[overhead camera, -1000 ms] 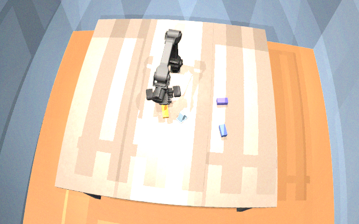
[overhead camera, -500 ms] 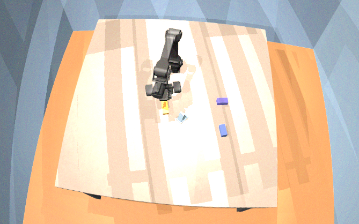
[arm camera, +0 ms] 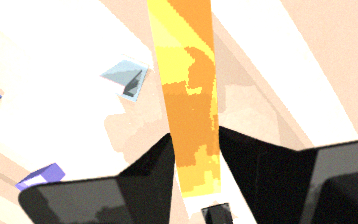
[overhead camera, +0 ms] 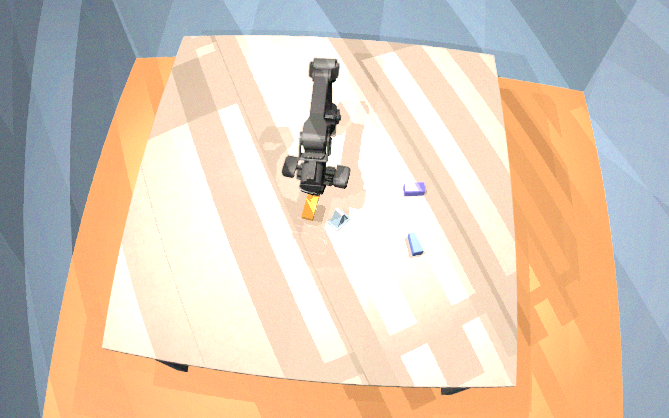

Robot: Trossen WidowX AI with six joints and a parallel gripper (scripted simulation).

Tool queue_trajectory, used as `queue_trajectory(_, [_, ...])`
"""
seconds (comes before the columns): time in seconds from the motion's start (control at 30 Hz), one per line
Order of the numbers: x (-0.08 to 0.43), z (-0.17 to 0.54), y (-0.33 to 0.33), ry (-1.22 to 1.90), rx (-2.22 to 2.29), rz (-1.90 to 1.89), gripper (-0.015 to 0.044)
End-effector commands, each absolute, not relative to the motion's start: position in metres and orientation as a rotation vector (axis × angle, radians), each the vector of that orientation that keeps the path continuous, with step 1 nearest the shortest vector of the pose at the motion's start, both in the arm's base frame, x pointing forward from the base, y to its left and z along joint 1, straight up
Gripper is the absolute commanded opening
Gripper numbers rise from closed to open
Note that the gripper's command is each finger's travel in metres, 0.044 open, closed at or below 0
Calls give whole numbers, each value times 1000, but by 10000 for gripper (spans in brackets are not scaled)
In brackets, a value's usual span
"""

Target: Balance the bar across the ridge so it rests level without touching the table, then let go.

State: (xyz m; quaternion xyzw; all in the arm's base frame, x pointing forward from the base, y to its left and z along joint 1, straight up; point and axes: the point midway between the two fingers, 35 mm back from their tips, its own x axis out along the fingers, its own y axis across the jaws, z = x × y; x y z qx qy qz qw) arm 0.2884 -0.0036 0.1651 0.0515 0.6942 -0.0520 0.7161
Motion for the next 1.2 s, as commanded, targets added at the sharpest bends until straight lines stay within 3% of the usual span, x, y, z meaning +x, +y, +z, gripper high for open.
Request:
queue_trajectory(0.0, [294,166,8,1531,193,-186,0])
queue_trajectory(0.7, [317,168,84,1471,565,-533,0])
queue_trajectory(1.17, [319,152,88,1469,571,-538,0])
